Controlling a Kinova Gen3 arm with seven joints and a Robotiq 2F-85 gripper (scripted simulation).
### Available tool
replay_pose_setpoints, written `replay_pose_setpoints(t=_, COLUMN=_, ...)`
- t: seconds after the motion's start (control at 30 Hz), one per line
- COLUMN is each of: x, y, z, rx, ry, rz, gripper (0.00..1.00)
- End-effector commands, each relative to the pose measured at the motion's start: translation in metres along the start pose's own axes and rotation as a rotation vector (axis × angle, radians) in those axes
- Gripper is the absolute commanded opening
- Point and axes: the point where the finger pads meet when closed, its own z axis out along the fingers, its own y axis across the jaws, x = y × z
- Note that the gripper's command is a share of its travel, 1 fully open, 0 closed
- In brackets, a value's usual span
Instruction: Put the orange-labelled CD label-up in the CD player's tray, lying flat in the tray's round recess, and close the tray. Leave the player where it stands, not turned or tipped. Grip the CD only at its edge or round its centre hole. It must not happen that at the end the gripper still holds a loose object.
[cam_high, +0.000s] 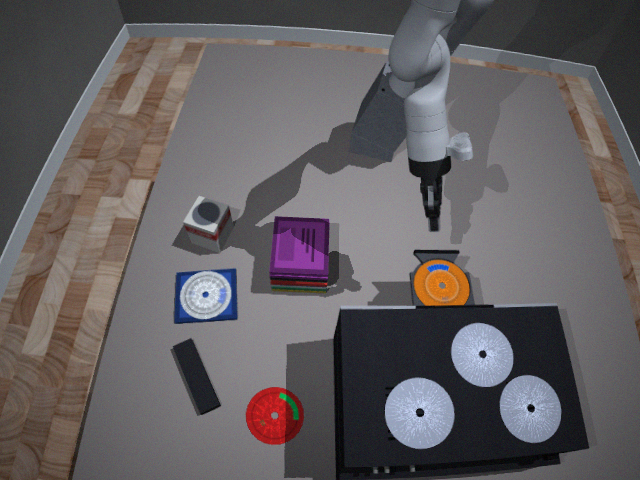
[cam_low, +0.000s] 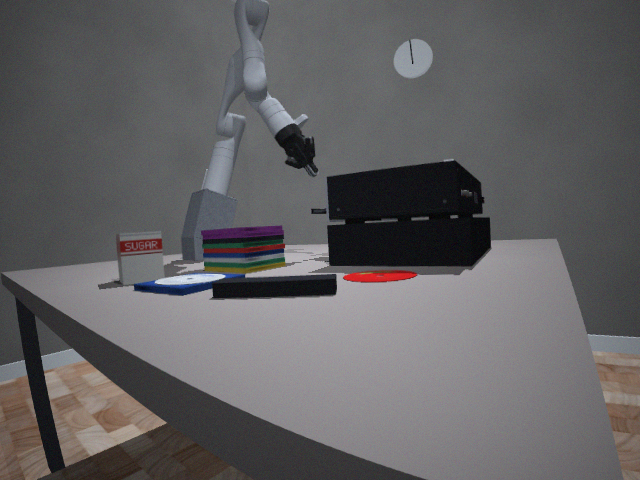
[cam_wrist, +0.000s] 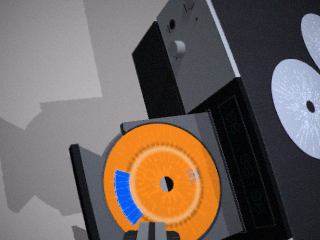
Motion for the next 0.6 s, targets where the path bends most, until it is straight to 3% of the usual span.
replay_pose_setpoints(t=0.0, x=0.004, y=-0.004, z=0.001, rx=-0.003, ry=-0.01, rz=0.045, gripper=0.1)
replay_pose_setpoints(t=0.57, x=0.008, y=-0.015, z=0.003, rx=-0.025, ry=-0.066, rz=0.326, gripper=0.1)
